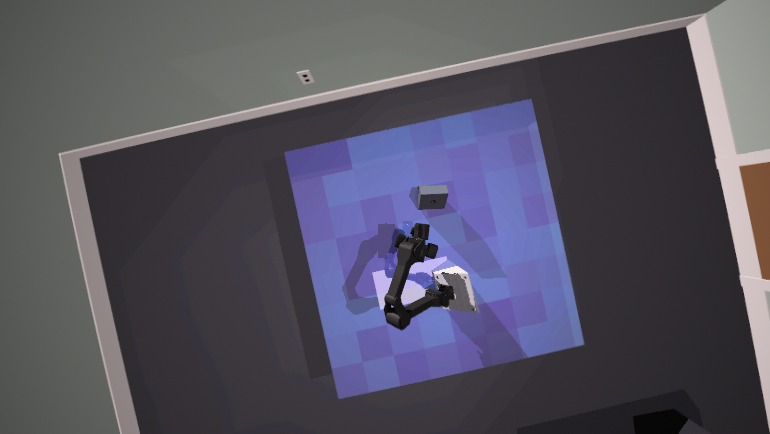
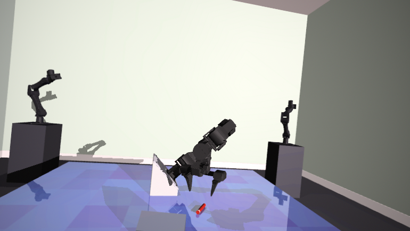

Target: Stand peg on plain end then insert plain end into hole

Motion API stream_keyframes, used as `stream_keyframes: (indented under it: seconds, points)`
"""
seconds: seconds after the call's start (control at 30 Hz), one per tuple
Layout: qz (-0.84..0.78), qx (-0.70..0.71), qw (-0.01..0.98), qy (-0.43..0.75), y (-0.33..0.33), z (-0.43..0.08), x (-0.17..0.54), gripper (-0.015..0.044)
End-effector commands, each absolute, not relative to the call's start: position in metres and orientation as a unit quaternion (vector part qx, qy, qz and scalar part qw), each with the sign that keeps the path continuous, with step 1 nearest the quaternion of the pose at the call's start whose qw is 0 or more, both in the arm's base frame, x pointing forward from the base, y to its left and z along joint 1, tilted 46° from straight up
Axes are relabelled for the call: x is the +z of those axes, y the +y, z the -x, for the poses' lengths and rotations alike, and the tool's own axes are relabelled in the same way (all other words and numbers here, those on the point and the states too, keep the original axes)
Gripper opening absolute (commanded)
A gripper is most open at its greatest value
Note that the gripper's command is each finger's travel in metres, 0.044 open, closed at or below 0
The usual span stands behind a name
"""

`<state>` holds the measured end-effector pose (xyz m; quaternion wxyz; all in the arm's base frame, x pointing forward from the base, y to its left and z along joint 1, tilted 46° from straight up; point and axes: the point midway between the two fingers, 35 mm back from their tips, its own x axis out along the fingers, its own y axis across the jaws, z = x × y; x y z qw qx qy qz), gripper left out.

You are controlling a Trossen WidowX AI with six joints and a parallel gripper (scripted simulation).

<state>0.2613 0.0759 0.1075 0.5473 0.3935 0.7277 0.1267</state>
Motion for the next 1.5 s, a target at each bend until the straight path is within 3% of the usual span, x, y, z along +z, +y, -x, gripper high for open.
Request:
stream_keyframes:
  seconds: [0.0,1.47]
  points:
    - [-0.388,0.129,0.549,0.729,0.077,-0.258,0.106,0.044]
    - [-0.389,0.131,0.548,0.728,0.128,-0.251,0.058,0.044]
